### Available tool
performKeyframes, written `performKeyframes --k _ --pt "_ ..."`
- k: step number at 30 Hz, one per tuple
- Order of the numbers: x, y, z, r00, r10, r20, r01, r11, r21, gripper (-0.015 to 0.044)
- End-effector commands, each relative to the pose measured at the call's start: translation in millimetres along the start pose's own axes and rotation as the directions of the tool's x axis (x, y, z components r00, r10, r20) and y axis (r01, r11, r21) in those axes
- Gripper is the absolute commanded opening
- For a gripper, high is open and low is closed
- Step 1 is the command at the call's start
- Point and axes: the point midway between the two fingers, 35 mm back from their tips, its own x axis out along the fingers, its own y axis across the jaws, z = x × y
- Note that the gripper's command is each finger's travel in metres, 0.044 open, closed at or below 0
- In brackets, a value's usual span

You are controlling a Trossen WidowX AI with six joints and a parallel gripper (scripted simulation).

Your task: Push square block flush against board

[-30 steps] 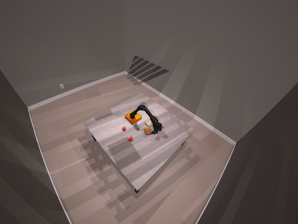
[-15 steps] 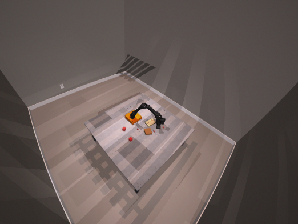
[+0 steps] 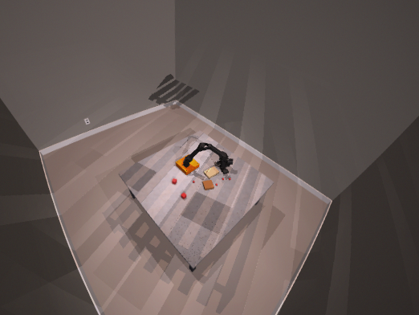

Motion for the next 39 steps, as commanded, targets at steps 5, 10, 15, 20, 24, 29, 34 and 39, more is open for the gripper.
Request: performKeyframes --k 5,10,15,20,24,29,34,39 --pt "0 56 11 0.997 0.040 -0.072 -0.057 0.967 -0.248 0.0000" --pt "0 57 12 0.996 0.041 -0.073 -0.058 0.966 -0.253 0.0000" --pt "52 59 8 0.996 0.041 -0.073 -0.058 0.966 -0.253 0.0000" --pt "55 59 8 0.996 0.041 -0.073 -0.058 0.966 -0.253 0.0000" --pt "55 58 6 0.996 0.041 -0.074 -0.058 0.966 -0.253 0.0000" --pt "55 56 1 0.996 0.040 -0.074 -0.058 0.966 -0.253 0.0000" --pt "54 54 -5 0.996 0.040 -0.075 -0.058 0.966 -0.253 0.0000" --pt "54 52 -10 0.996 0.040 -0.075 -0.058 0.966 -0.253 0.0000"
